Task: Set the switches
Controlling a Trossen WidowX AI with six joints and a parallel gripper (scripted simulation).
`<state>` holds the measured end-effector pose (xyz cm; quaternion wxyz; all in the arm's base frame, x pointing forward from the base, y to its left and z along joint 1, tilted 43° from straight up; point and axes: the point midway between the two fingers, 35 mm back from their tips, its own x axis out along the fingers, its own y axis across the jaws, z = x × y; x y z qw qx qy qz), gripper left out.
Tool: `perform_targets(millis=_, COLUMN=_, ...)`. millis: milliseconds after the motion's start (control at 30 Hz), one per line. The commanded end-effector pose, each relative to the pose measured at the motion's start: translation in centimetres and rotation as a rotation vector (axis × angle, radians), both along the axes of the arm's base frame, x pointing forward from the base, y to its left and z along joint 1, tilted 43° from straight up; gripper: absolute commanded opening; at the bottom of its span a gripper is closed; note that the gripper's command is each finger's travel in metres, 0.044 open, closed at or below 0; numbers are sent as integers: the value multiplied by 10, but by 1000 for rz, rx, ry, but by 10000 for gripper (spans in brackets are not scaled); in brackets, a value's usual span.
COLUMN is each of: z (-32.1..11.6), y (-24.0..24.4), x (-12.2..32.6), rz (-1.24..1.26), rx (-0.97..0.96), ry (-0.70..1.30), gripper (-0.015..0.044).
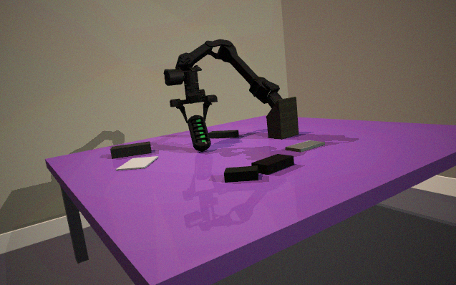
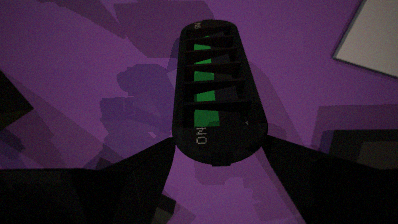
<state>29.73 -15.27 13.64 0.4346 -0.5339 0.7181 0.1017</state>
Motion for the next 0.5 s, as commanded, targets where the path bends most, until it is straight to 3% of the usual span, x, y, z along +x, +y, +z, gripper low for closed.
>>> perform_targets(millis=0, z=-1, y=-3, x=-3, rz=0, rx=3, ry=7, gripper=338)
perform_targets(millis=467, z=0, y=-13, x=-8, rz=0, rx=2, ry=7, gripper=338)
